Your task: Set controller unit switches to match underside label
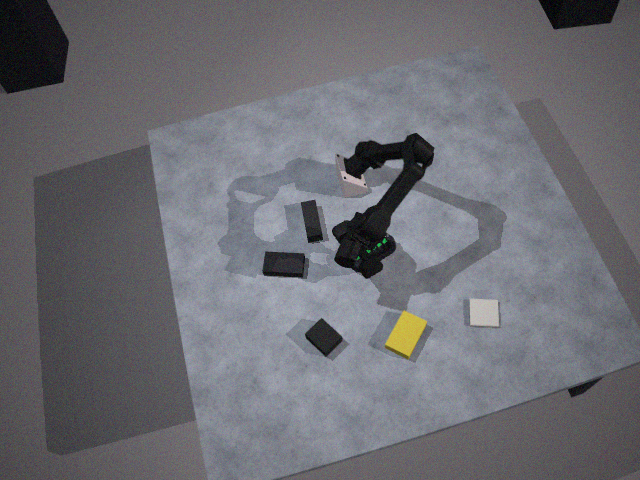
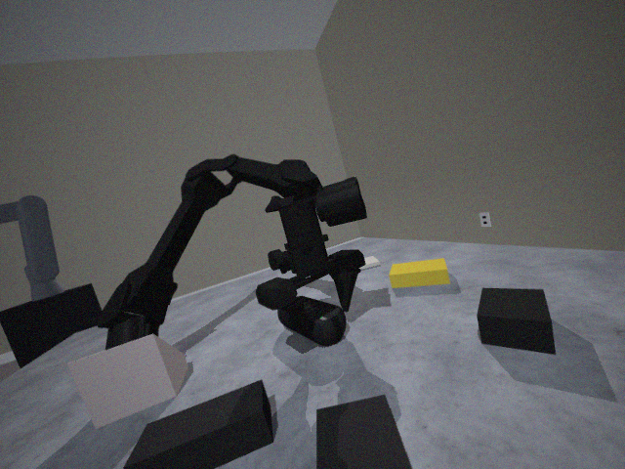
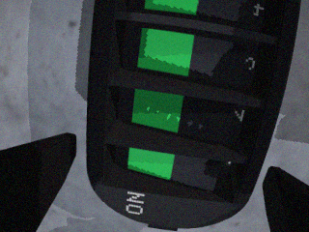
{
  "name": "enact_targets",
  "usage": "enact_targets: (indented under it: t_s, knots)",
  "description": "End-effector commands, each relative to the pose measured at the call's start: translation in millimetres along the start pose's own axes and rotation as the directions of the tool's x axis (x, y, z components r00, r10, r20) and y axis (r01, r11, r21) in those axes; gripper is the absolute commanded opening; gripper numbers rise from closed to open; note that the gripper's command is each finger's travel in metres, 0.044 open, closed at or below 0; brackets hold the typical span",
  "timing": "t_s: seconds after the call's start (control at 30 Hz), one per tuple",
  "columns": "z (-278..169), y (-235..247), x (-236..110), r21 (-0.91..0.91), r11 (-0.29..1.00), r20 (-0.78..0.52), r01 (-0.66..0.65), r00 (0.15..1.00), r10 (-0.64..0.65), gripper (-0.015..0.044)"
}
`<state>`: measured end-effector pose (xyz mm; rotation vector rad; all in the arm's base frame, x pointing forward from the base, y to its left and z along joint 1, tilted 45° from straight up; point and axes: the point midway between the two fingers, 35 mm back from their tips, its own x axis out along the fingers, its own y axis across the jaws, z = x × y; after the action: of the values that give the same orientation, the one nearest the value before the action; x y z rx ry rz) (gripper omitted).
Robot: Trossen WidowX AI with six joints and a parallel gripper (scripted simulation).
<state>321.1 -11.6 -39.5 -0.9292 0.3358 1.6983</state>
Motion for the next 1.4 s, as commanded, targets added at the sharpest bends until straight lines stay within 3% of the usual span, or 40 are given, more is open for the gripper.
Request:
enact_targets:
  t_s: [0.0, 0.23, 0.47, 1.1, 1.37]
  knots:
    - [0, 0, 0, 0.0, 1.0, 0.0, 0.0, 1.0, 0.0, 0.044]
    - [2, 0, -1, 0.0, 1.0, 0.0, 0.0, 1.0, 0.0, 0.044]
    - [60, 0, -40, 0.002, 1.0, 0.002, -0.001, 1.0, 0.001, 0.044]
    - [60, 0, -41, 0.002, 1.0, 0.002, -0.002, 1.0, 0.002, 0.044]
    - [58, 1, -89, -0.005, 1.0, -0.001, -0.005, 1.0, 0.005, 0.044]
